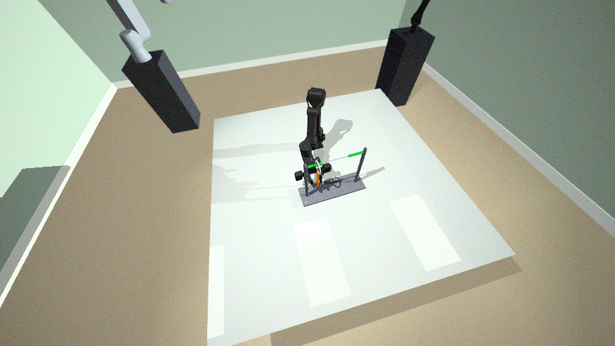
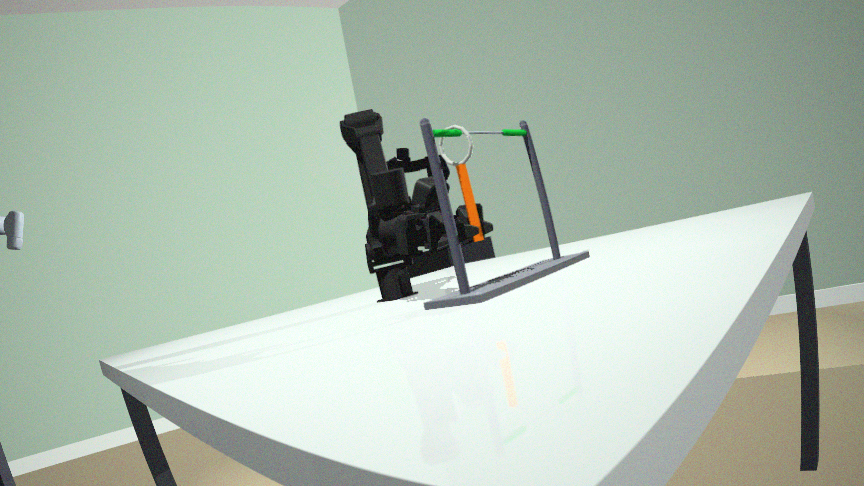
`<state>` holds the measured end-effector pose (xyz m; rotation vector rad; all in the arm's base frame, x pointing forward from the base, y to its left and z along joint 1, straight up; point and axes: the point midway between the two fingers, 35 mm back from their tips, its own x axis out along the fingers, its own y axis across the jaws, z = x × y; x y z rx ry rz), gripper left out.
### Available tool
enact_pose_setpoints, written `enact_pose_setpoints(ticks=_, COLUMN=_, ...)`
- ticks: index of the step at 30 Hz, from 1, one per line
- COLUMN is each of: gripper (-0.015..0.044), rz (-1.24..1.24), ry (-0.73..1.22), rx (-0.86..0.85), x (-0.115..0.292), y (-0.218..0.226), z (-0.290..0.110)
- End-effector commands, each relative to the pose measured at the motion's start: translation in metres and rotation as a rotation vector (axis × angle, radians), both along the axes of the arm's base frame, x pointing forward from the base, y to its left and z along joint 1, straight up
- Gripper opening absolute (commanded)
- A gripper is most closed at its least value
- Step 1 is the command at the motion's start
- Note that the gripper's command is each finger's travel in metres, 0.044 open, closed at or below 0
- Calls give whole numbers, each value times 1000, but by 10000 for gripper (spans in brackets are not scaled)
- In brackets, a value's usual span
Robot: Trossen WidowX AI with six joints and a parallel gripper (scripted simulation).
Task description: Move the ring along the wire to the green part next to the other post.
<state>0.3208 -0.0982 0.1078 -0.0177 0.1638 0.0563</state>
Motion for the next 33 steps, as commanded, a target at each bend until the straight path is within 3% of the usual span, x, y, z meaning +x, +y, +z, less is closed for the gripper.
enact_pose_setpoints(ticks=1, gripper=160, rz=-5, ry=-3, rx=3, x=7, y=0, z=-1)
enact_pose_setpoints(ticks=23, gripper=160, rz=-5, ry=-4, rx=4, x=13, y=2, z=-3)
enact_pose_setpoints(ticks=33, gripper=-102, rz=1, ry=-4, rx=0, x=13, y=3, z=-3)
